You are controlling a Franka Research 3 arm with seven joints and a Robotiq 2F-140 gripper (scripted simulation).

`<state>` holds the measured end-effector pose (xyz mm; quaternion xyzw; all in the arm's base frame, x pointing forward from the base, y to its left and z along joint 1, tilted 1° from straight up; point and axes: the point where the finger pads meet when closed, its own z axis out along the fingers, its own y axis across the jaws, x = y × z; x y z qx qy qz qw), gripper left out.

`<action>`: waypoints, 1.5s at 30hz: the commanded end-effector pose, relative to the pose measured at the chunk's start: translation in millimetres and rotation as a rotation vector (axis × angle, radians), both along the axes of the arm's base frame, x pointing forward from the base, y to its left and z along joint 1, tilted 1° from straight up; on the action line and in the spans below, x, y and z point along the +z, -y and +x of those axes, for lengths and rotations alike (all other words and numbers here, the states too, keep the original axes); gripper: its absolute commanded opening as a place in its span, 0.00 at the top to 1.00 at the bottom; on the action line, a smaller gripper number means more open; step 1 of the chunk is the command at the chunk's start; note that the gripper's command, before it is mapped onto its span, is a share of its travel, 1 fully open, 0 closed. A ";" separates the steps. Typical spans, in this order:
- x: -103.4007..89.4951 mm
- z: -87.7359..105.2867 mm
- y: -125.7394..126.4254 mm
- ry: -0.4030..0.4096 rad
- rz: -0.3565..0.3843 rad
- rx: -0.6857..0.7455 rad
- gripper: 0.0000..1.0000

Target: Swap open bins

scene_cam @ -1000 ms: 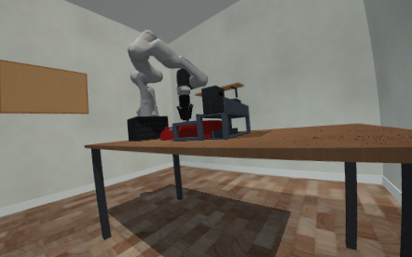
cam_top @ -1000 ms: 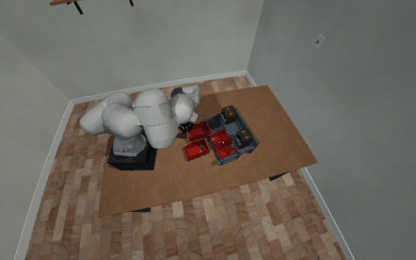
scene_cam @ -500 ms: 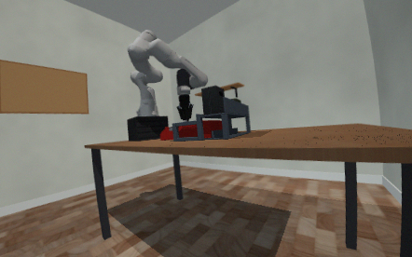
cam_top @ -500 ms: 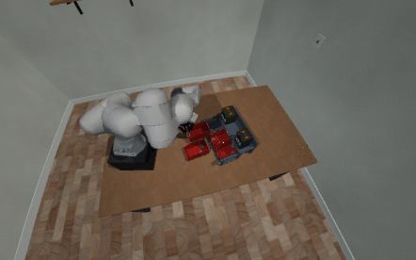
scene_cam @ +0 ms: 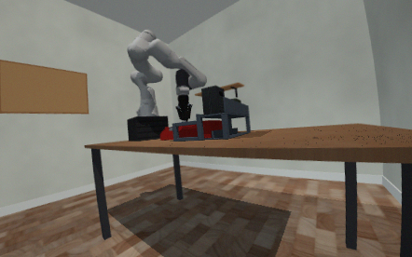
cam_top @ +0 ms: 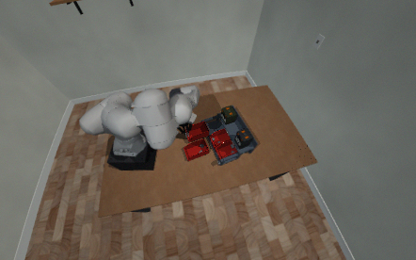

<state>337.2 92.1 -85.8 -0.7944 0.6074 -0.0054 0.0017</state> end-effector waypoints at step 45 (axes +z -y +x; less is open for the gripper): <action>-0.1 -22.2 6.0 0.008 0.002 -0.016 1.00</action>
